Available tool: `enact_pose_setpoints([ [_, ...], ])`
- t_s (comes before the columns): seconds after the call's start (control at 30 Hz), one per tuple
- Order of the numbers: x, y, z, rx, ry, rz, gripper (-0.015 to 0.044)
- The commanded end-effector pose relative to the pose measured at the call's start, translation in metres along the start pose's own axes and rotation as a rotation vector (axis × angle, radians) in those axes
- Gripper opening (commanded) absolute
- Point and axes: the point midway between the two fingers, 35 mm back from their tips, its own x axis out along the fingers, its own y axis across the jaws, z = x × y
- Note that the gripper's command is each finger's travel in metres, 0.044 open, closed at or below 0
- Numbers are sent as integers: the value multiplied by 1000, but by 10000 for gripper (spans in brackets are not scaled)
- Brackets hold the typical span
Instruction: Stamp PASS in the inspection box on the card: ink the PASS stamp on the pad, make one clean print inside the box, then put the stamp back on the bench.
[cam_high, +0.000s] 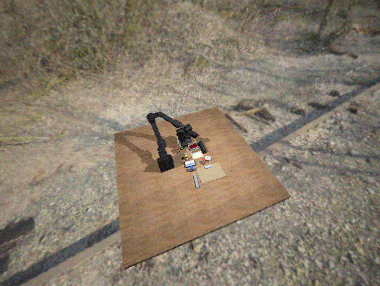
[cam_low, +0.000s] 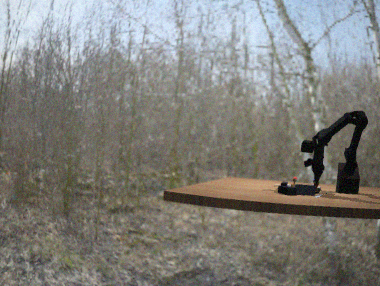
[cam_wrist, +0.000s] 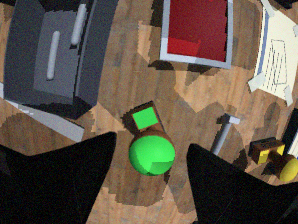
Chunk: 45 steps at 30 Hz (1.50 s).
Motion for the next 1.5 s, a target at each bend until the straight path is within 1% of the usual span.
enact_pose_setpoints([
  [0.0, 9, -2, -2, 10, 6, -3, 226],
  [0.43, 29, 0, -5, 10, 6, 2, 226],
  [0.67, 30, 0, -5, 10, 6, 3, 226],
  [0.77, 28, 1, -4, 3, 4, 6, 147],
  [1.1, 28, 1, -4, 3, 4, 6, 80],
  [1.2, 27, 1, -4, 3, 4, 6, 2],
  [1.47, 24, 1, -3, 3, 5, 5, 0],
])
